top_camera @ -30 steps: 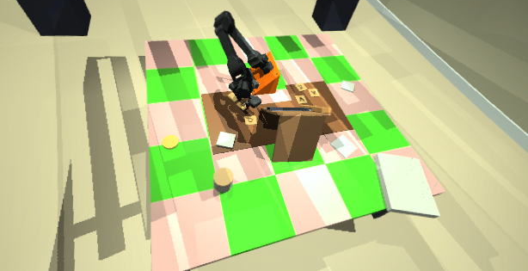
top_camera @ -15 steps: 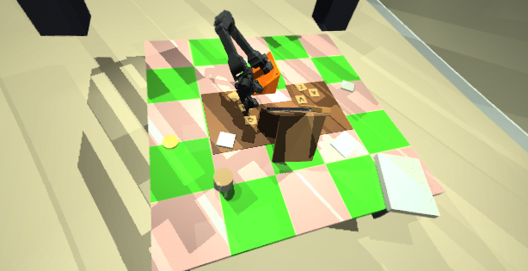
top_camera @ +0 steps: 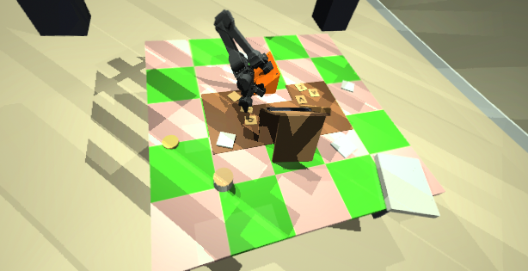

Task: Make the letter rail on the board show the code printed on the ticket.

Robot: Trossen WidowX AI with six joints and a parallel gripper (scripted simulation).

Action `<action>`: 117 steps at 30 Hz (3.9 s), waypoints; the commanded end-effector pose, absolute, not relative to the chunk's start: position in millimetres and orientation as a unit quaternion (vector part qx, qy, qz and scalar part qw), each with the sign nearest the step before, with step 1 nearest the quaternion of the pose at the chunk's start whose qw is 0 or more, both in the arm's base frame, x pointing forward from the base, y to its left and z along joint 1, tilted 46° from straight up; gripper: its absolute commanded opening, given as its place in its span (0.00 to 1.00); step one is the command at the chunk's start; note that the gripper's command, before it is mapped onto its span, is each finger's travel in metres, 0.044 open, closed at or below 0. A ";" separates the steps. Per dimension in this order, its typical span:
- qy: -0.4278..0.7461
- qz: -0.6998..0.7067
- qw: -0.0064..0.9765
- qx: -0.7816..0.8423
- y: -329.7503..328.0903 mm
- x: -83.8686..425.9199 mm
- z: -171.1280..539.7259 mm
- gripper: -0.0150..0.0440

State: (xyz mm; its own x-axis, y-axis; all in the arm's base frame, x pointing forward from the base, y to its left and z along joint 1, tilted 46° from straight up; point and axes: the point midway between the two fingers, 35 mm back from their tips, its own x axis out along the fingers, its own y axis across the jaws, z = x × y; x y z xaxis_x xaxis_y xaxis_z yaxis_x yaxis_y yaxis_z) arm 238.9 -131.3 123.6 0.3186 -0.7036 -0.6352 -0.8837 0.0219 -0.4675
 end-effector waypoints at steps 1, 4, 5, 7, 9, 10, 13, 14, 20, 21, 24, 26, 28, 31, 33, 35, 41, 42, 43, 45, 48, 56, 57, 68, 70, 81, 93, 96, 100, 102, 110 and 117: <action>0.558 0.061 0.481 -0.673 -126.2 245.3 129.0 0.25; 0.547 0.032 0.517 -0.658 -123.1 250.1 132.6 0.25; 0.542 0.022 0.529 -0.653 -122.0 251.7 133.9 0.25; 0.533 0.003 0.552 -0.641 -119.8 254.8 136.5 0.25; 0.523 -0.015 0.576 -0.628 -117.6 257.8 139.2 0.25; 0.518 -0.024 0.587 -0.622 -116.4 259.3 140.5 0.25; 0.502 -0.050 0.621 -0.600 -113.0 263.7 144.7 0.25; 0.496 -0.058 0.632 -0.593 -111.8 265.1 146.1 0.25; 0.458 -0.105 0.696 -0.543 -104.9 273.2 155.4 0.25; 0.451 -0.113 0.706 -0.534 -103.7 274.5 157.0 0.25; 0.430 -0.134 0.736 -0.506 -100.1 278.3 162.0 0.25; 0.415 -0.147 0.755 -0.487 -97.7 280.8 165.4 0.25; 0.400 -0.159 0.773 -0.466 -95.2 283.1 168.9 0.25; 0.376 -0.177 0.799 -0.434 -91.5 286.4 174.2 0.25; 0.360 -0.187 0.816 -0.412 -88.9 288.5 177.8 0.25; 0.343 -0.197 0.832 -0.389 -86.4 290.5 181.5 0.25; 0.305 -0.215 0.865 -0.335 -80.6 294.5 189.9 0.25; 0.305 -0.215 0.865 -0.335 -80.6 294.5 189.9 0.25; 0.305 -0.215 0.865 -0.335 -80.6 294.5 189.9 0.25; 0.305 -0.215 0.865 -0.335 -80.6 294.5 189.9 0.25; 0.305 -0.215 0.865 -0.335 -80.5 294.5 190.0 0.25; 0.305 -0.215 0.865 -0.335 -79.9 294.6 188.5 0.25; 0.305 -0.215 0.865 -0.335 -79.7 294.7 187.9 0.25; 0.305 -0.215 0.865 -0.335 -76.3 295.5 182.1 0.25; 0.305 -0.215 0.865 -0.335 -75.8 295.6 181.2 0.25; 0.305 -0.215 0.865 -0.335 -72.2 296.5 176.9 0.25; 0.305 -0.215 0.865 -0.335 -67.9 297.7 172.8 0.25; 0.305 -0.215 0.865 -0.335 -66.8 298.0 171.8 0.25; 0.305 -0.215 0.865 -0.335 -65.4 298.5 170.4 0.25; 0.305 -0.215 0.865 -0.335 -64.7 298.7 169.7 0.25; 0.305 -0.215 0.865 -0.335 -61.9 299.4 166.9 0.25; 0.305 -0.215 0.865 -0.335 -59.4 300.0 164.5 0.25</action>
